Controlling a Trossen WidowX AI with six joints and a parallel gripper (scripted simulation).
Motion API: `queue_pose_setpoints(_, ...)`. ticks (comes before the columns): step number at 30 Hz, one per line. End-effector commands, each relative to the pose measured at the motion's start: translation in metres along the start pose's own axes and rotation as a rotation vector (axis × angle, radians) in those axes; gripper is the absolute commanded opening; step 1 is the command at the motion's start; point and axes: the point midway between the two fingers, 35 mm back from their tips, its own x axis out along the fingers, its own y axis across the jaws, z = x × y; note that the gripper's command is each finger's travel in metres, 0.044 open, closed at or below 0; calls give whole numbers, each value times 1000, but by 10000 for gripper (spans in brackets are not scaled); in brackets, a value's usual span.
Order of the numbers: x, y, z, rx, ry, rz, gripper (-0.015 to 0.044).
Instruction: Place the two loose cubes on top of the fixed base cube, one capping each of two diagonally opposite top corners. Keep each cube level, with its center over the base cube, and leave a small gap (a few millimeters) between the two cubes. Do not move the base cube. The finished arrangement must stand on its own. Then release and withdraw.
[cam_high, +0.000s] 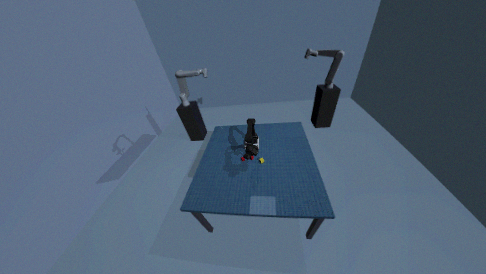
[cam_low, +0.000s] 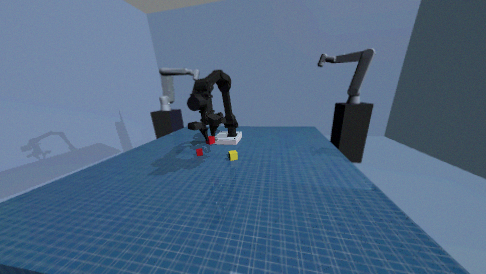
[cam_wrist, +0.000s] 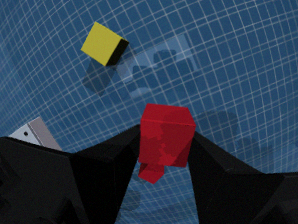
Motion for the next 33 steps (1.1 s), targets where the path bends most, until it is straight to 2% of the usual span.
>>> queue_pose_setpoints(1, 3, 7, 8, -19, 3, 1, 105)
queue_pose_setpoints(33, 28, 79, 79, -232, -3, 6, 105)
